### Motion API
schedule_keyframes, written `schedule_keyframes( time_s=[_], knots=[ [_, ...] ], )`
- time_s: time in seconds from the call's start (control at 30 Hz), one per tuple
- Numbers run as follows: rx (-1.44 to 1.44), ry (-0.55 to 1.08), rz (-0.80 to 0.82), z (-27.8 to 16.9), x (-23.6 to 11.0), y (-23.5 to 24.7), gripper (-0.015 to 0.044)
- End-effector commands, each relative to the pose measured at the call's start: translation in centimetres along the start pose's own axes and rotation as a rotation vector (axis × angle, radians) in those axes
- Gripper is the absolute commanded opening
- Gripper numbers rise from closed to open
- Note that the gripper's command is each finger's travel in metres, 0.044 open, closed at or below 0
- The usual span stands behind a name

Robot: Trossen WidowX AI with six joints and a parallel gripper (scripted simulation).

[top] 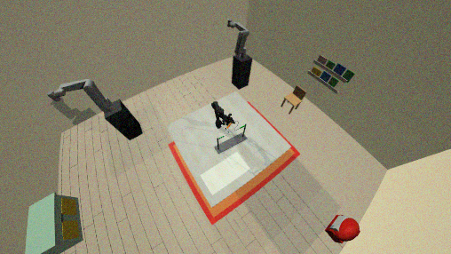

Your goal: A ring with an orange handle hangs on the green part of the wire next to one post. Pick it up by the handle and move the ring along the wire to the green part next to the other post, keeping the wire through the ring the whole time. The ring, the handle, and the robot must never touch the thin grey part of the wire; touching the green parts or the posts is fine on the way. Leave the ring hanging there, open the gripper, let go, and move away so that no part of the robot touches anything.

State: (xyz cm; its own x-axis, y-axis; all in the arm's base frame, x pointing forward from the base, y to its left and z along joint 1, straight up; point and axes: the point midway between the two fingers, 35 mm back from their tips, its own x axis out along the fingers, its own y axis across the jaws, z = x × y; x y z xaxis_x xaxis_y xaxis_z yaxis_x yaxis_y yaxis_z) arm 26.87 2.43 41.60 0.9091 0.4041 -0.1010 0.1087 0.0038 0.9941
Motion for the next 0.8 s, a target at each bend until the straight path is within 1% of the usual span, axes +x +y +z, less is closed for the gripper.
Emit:
schedule_keyframes(
  time_s=[0.0,0.77],
  knots=[
    [-0.030,-0.006,-0.001,-0.01,-0.08,0.39,-0.0150],
    [-0.116,-0.020,-0.048,0.01,-0.04,0.06,-0.0150]
  ],
)
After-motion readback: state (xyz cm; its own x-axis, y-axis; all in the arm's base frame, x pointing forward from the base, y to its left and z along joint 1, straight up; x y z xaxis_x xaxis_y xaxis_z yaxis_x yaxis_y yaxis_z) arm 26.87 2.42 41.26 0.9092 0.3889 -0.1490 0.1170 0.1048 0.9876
